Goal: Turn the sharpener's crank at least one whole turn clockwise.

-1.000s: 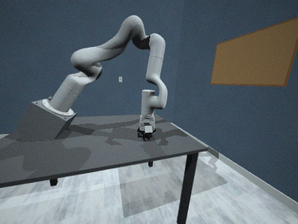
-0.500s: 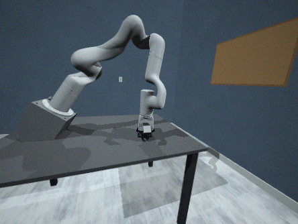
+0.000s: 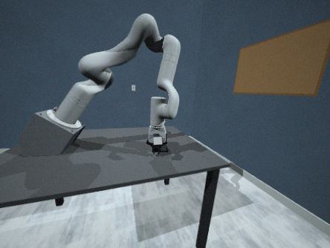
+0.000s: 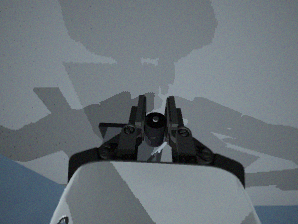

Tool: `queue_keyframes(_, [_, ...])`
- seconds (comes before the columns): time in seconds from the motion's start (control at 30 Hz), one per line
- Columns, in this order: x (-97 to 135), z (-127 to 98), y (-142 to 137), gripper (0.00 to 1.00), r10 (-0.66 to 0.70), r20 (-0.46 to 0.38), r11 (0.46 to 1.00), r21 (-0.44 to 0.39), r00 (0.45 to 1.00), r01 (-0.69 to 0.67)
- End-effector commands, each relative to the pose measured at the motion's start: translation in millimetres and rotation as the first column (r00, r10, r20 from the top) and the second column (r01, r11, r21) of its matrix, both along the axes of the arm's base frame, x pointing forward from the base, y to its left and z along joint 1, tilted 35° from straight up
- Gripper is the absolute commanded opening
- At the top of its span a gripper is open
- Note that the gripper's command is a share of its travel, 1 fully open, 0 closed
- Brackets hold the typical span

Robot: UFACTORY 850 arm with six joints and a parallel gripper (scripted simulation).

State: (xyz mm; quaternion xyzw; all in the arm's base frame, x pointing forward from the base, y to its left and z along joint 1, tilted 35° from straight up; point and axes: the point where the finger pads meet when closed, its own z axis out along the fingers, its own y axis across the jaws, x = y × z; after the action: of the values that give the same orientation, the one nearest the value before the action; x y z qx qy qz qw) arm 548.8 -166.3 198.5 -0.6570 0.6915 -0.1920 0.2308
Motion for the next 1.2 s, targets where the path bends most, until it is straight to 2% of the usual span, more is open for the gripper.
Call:
queue_keyframes(0.0, [-12,3,0,0.0,0.0,0.003,1.0,-0.001,1.0,0.0])
queue_keyframes(0.3, [-30,14,0,0.0,0.0,0.003,1.0,-0.001,1.0,0.0])
queue_keyframes(1.17, [-35,19,0,0.0,0.0,0.003,1.0,-0.001,1.0,0.0])
